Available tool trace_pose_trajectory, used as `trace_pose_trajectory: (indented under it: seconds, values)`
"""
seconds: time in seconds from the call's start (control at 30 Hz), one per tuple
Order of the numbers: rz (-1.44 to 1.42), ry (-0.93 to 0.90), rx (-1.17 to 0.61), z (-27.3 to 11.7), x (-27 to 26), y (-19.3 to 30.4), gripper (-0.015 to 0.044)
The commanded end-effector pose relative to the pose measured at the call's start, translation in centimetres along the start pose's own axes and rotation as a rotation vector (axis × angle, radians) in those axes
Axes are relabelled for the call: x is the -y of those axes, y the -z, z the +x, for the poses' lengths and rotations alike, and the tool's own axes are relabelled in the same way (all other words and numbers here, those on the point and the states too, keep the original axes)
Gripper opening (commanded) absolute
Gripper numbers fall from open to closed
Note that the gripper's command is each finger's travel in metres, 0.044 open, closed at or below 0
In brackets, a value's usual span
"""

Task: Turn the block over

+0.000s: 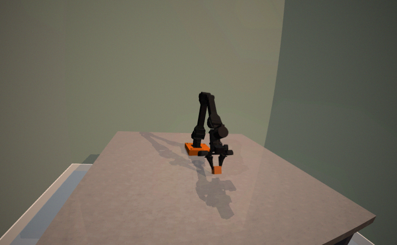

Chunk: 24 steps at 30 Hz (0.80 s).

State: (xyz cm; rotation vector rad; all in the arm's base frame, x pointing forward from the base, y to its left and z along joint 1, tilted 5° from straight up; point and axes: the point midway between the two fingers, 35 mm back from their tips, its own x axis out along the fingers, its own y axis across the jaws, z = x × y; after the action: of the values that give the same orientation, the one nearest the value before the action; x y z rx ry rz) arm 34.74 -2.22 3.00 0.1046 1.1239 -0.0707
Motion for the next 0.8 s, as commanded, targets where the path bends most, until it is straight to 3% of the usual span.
trace_pose_trajectory:
  seconds: [0.0, 0.77]
  values:
    - [0.004, 0.002, 0.045, -0.3, 0.0, 0.0, 0.0]
    - [-0.001, 0.006, 0.335, 3.2, 0.0, 0.3, 0.0]
